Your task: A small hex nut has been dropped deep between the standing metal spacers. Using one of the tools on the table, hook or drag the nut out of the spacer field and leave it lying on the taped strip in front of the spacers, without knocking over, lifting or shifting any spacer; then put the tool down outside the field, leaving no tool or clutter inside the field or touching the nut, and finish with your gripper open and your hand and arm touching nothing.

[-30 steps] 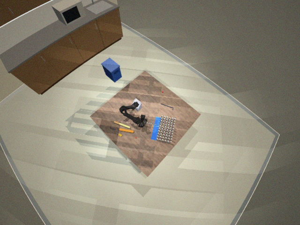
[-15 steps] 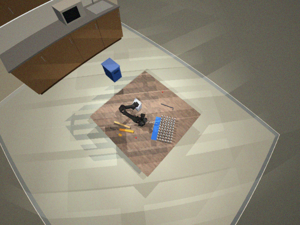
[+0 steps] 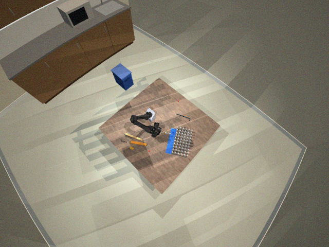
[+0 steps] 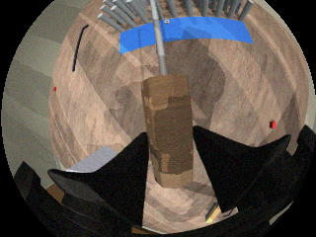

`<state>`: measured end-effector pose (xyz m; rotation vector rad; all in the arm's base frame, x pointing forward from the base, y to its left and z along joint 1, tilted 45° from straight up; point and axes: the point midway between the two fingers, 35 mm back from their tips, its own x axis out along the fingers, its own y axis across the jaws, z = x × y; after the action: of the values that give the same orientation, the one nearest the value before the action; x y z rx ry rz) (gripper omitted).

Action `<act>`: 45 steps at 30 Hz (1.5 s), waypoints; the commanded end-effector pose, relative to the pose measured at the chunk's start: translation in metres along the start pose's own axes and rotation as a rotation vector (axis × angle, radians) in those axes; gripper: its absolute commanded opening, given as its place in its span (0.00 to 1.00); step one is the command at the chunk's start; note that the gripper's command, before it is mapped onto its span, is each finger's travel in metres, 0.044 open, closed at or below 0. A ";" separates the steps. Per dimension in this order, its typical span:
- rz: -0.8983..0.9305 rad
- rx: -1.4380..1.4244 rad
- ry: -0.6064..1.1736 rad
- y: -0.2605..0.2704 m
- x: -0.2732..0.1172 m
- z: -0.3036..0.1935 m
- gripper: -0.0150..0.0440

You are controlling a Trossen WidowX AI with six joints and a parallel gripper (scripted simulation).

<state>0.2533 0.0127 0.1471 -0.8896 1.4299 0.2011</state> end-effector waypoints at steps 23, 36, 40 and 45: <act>0.033 0.085 -0.028 0.107 0.002 0.109 0.25; -0.023 0.100 -0.032 0.188 0.012 0.131 0.25; -0.026 0.117 -0.040 0.215 0.014 0.137 0.25; -0.030 0.133 -0.054 0.252 0.017 0.143 0.25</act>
<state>0.2214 0.2482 0.0247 -0.8008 1.3770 0.1071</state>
